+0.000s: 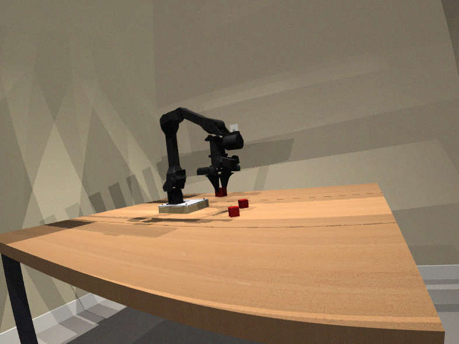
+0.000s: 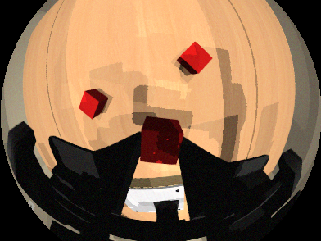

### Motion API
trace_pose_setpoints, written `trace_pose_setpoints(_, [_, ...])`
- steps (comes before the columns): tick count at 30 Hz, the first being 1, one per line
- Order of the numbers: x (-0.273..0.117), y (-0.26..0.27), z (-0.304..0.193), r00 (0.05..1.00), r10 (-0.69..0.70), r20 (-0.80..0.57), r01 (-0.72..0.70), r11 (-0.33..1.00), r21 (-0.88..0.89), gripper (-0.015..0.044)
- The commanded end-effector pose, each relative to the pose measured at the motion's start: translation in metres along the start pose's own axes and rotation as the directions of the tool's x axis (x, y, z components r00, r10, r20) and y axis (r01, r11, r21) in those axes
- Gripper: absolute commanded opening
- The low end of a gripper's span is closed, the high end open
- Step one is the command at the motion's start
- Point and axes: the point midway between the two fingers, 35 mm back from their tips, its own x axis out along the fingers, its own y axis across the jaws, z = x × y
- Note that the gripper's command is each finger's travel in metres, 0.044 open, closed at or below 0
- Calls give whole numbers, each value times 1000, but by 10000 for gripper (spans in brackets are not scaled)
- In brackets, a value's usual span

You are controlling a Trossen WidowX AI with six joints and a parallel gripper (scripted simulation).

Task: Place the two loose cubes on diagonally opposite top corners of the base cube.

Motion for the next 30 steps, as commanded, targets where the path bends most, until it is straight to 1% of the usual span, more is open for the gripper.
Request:
trace_pose_setpoints(1, [-15, 1, 0, 1000, 7, 13, -7, 1000, 2, 105])
trace_pose_setpoints(9, [-40, 0, -4, 1000, 7, 12, -7, 1000, 2, 105])
trace_pose_setpoints(13, [-42, 1, -4, 1000, 7, 12, -8, 1000, 21, 105])
trace_pose_setpoints(21, [-35, 16, 2, 1000, 9, 13, -12, 970, 241, 105])
trace_pose_setpoints(30, [-27, 35, 8, 1000, 10, 13, -15, 878, 478, 105])
